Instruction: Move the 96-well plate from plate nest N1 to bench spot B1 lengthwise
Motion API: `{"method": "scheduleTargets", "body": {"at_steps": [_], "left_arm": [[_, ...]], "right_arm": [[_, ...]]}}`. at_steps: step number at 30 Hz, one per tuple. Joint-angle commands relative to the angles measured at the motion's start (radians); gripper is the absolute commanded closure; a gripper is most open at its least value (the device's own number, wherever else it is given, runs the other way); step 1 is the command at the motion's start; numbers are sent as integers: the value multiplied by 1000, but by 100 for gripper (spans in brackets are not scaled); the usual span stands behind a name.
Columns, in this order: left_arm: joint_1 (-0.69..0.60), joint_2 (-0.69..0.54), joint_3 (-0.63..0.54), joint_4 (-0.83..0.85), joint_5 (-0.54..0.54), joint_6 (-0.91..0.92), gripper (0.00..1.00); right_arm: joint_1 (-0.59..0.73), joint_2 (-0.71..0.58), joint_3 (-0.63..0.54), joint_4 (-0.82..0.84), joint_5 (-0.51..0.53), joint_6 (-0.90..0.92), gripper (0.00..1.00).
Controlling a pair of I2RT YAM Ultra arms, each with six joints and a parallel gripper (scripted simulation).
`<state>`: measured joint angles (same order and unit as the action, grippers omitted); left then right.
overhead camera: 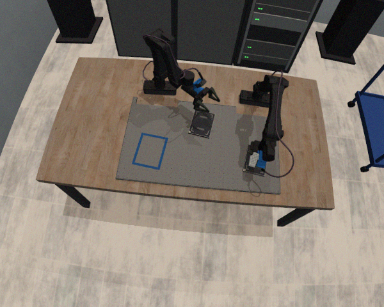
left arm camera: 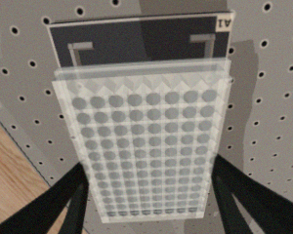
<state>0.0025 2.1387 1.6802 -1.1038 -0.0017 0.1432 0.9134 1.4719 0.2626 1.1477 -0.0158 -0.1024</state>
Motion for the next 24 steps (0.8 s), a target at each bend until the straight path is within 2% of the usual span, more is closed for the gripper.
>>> {"method": "scheduleTargets", "body": {"at_steps": [1, 7, 14, 16, 17, 24], "left_arm": [[1, -5, 21, -26, 2, -2, 21], [1, -5, 21, -20, 2, -2, 21], [1, -5, 21, -20, 2, -2, 21], [1, -5, 21, -20, 2, -2, 21], [1, -5, 21, -20, 2, -2, 21], [1, -5, 21, -20, 2, -2, 21]], "right_arm": [[-13, -3, 2, -62, -2, -11, 0], [-23, -119, 65, -365, 11, -11, 0], [-43, -447, 180, -840, 20, -13, 0], [-43, -447, 180, -840, 20, -13, 0], [-47, -508, 230, -986, 20, -14, 0], [-61, -786, 338, -1391, 29, -15, 0]]}}
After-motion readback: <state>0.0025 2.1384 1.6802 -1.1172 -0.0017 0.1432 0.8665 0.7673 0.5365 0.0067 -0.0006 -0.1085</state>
